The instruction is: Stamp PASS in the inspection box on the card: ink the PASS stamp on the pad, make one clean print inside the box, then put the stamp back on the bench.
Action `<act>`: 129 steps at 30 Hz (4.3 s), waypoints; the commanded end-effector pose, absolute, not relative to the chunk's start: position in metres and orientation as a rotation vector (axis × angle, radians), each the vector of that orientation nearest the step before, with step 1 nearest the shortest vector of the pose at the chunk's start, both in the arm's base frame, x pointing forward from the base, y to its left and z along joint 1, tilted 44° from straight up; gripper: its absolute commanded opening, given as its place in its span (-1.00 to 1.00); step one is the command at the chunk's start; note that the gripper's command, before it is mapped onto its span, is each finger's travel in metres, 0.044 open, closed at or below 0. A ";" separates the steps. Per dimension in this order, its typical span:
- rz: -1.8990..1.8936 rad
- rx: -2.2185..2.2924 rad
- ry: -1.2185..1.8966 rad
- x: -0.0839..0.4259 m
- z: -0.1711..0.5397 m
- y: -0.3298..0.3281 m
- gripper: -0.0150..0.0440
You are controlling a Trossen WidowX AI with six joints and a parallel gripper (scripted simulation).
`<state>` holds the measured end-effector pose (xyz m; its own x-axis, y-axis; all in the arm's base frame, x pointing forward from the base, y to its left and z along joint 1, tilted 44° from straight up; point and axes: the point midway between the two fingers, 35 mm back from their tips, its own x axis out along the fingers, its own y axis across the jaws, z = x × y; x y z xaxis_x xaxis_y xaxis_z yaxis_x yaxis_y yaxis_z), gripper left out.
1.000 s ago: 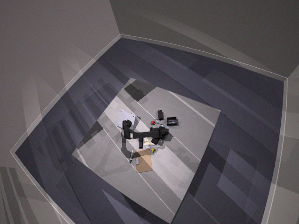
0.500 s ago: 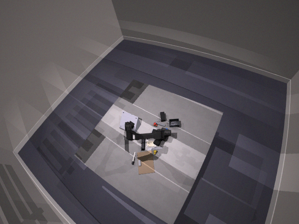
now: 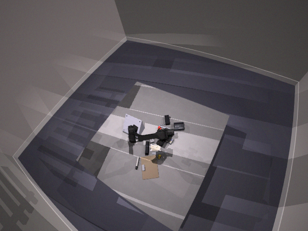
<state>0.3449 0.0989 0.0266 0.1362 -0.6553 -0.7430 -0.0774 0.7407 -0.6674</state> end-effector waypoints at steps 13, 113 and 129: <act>-0.466 -0.653 1.399 0.263 -0.010 0.122 -0.49; -0.474 -0.651 1.396 0.257 -0.055 0.086 -0.49; -0.474 -0.652 1.396 0.257 -0.056 0.084 -0.49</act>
